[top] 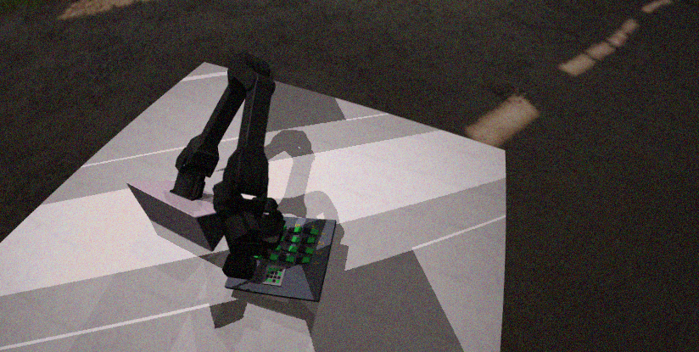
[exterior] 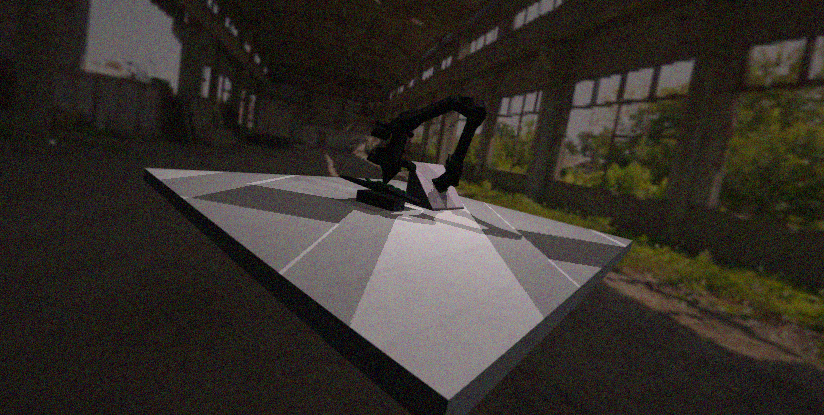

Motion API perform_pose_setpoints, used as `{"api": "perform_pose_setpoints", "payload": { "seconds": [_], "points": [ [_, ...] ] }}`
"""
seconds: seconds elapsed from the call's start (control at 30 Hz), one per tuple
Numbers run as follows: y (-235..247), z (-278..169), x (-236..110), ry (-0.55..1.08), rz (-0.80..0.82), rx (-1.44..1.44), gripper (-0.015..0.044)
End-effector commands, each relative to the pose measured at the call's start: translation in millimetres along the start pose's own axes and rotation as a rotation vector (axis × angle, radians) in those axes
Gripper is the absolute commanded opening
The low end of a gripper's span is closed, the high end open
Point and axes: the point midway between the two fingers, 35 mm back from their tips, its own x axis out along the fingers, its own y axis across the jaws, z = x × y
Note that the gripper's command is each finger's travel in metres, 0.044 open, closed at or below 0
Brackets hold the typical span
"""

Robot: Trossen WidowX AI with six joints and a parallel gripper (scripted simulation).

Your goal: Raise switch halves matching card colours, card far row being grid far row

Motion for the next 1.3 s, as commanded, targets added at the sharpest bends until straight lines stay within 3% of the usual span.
{"api": "perform_pose_setpoints", "payload": {
  "seconds": [0.0, 1.27],
  "points": [
    [0.1, 0.5, 0.4, -0.004, 0.002, 0.002, 0.0],
    [0.2, 0.4, 4.7, -0.004, 0.002, 0.002, 0.0]
  ]
}}
